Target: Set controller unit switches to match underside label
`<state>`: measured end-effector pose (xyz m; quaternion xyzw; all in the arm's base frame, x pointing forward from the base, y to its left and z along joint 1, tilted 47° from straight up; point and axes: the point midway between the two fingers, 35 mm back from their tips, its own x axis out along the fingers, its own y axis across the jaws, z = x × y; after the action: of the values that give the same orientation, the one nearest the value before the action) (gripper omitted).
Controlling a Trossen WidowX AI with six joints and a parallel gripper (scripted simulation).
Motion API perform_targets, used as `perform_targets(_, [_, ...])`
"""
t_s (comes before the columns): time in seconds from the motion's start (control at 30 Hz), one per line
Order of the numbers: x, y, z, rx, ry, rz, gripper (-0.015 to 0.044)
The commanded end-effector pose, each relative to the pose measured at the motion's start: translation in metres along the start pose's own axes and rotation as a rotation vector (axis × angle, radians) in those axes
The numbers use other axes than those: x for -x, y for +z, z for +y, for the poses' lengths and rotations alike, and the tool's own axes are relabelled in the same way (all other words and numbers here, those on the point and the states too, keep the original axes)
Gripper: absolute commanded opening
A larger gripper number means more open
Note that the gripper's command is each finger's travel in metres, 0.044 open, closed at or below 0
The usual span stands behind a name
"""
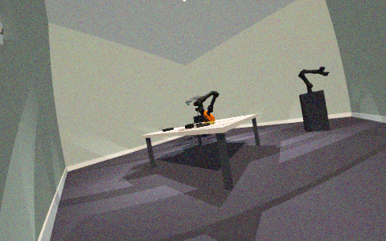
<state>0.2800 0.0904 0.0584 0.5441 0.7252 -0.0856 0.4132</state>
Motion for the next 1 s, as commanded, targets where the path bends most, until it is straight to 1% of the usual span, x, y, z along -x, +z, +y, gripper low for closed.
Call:
perform_targets(0.0, [-0.005,0.000,0.000,0.010,-0.009,0.012,0.0338])
perform_targets(0.97, [-0.018,0.018,0.000,0.011,-0.008,0.012,0.0338])
